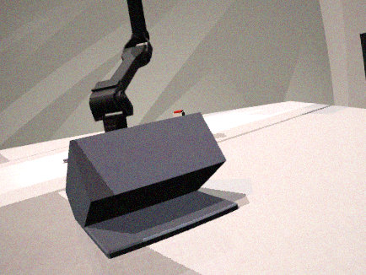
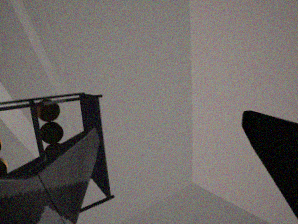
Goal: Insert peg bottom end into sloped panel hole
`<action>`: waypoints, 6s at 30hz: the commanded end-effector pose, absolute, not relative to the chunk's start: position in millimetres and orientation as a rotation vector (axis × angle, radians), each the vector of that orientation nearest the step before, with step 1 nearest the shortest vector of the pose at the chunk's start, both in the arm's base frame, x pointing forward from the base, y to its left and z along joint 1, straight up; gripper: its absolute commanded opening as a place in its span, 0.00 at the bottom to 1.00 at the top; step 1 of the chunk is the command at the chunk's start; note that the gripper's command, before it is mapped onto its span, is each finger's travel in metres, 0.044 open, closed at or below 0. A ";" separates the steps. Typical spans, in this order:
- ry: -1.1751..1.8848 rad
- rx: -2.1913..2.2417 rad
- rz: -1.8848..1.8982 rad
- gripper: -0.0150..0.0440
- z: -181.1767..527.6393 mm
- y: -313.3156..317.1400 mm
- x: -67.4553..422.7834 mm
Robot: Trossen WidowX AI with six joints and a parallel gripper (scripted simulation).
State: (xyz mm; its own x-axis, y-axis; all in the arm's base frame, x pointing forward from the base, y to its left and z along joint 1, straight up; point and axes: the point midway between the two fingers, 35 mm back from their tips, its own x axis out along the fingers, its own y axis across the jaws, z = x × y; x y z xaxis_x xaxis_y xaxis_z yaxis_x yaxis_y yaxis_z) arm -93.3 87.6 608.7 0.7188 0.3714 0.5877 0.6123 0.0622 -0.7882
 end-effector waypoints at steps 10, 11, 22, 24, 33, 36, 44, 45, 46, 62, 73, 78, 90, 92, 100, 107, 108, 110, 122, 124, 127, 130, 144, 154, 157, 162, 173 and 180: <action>-0.562 -1.125 0.140 1.00 592.4 61.2 25.5; -0.539 -1.095 0.162 1.00 589.9 60.4 33.8; -0.277 -0.799 0.386 1.00 549.5 64.3 119.0; -0.226 -0.759 0.416 1.00 539.9 66.5 133.6; 0.007 -0.601 0.527 1.00 491.4 82.6 189.3; 0.046 -0.576 0.541 1.00 483.0 85.8 196.7; 0.236 -0.432 0.581 1.00 445.0 99.8 225.5; 0.265 -0.414 0.585 1.00 438.6 102.2 229.3; 0.295 -0.397 0.589 1.00 432.1 104.7 232.9; 0.760 -0.123 0.546 1.00 331.8 140.5 267.9; 1.057 0.028 0.412 1.00 264.8 159.8 271.4; 1.179 0.070 0.337 1.00 235.4 167.5 267.3; 1.418 0.148 0.090 1.00 173.4 177.1 250.5; 1.450 0.158 0.041 1.00 164.1 177.6 246.9; 1.541 0.178 -0.138 1.00 133.6 178.4 225.5; 1.547 0.179 -0.153 1.00 131.4 180.5 226.8; 1.547 0.179 -0.153 1.00 131.1 180.6 226.9; 1.547 0.179 -0.153 1.00 129.8 180.7 227.0; 1.547 0.179 -0.153 1.00 111.2 181.7 228.4; 1.547 0.179 -0.153 1.00 107.9 181.7 228.5; 1.547 0.179 -0.153 1.00 103.0 181.8 228.7; 1.547 0.179 -0.153 1.00 98.1 181.8 228.7; 1.547 0.179 -0.153 1.00 75.4 181.2 228.0; 1.547 0.179 -0.153 1.00 68.3 180.7 227.5; 1.544 0.182 -0.144 0.91 71.4 182.5 228.8; 1.544 0.182 -0.144 0.69 71.4 182.5 228.8; 1.544 0.182 -0.144 0.27 71.4 182.5 228.8; 1.544 0.182 -0.144 0.25 73.1 182.7 229.0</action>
